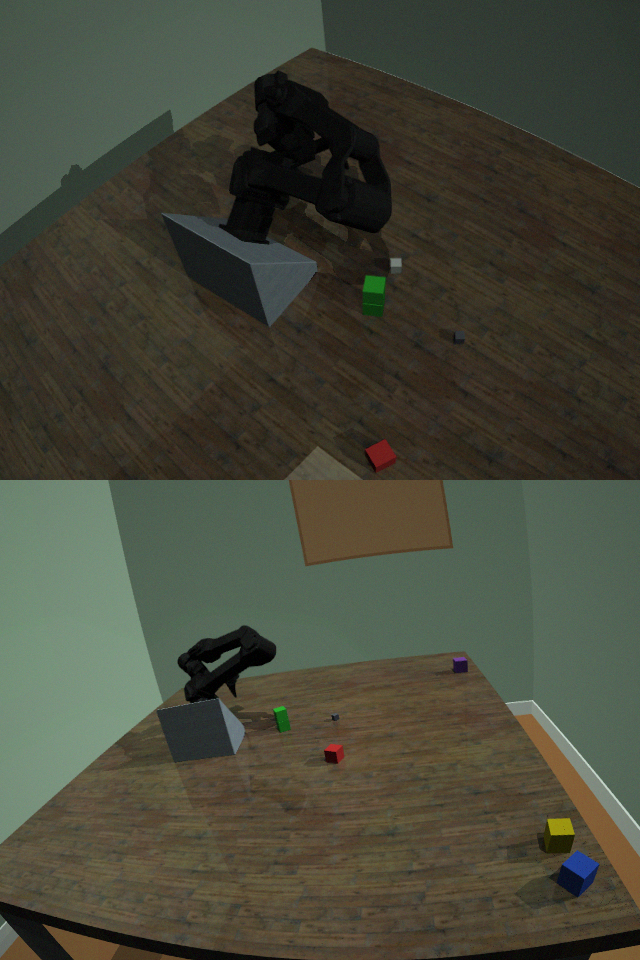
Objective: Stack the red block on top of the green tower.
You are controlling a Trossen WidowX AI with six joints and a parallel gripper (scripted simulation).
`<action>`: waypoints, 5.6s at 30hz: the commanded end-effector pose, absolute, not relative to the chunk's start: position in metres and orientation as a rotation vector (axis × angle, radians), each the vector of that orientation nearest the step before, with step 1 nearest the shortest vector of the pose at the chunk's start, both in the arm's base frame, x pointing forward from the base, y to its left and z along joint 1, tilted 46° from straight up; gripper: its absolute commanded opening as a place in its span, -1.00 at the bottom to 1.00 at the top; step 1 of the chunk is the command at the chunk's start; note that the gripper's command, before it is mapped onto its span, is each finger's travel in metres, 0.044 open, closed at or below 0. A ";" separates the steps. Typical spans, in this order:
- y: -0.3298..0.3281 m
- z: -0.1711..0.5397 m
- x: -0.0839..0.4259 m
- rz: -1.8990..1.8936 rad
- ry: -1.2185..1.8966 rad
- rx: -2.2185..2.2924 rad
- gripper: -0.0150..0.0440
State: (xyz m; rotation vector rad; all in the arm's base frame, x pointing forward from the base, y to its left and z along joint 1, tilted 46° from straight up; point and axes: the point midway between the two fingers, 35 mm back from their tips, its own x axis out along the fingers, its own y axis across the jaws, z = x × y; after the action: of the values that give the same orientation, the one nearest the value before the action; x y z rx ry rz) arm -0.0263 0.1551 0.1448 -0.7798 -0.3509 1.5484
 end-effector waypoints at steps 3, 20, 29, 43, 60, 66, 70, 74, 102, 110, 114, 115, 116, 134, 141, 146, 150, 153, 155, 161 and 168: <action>0.156 0.147 -0.023 1.529 -0.337 -0.804 1.00; 0.165 0.174 0.006 1.308 -0.105 -1.008 1.00; 0.172 0.180 0.021 1.203 0.060 -1.094 1.00; 0.188 0.183 0.050 1.044 0.358 -1.164 1.00; 0.205 0.175 0.104 0.863 0.759 -1.121 1.00; 0.208 0.169 0.130 0.805 0.903 -1.069 1.00; 0.208 0.164 0.149 0.767 0.996 -1.022 1.00; 0.206 0.158 0.168 0.731 1.086 -0.968 1.00; 0.128 0.080 0.322 0.518 1.626 -0.380 1.00; 0.083 0.051 0.358 0.492 1.686 -0.134 1.00; 0.060 0.034 0.371 0.474 1.724 -0.003 1.00; 0.054 0.029 0.375 0.469 1.732 0.031 1.00; 0.047 0.024 0.377 0.464 1.739 0.066 1.00; -0.074 -0.062 0.401 0.372 1.735 0.728 1.00; -0.100 -0.079 0.398 0.354 1.704 0.856 1.00; -0.096 -0.083 0.398 0.354 1.704 0.856 1.00; -0.083 -0.096 0.396 0.355 1.704 0.856 1.00; -0.071 -0.109 0.394 0.356 1.704 0.857 1.00; -0.068 -0.112 0.393 0.356 1.704 0.857 1.00; -0.067 -0.115 0.393 0.356 1.703 0.857 1.00; -0.059 -0.123 0.393 0.356 1.703 0.857 1.00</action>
State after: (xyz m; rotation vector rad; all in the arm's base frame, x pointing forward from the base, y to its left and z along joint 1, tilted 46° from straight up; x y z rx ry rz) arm 0.3940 -0.0638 -0.1189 0.8475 1.7002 0.3558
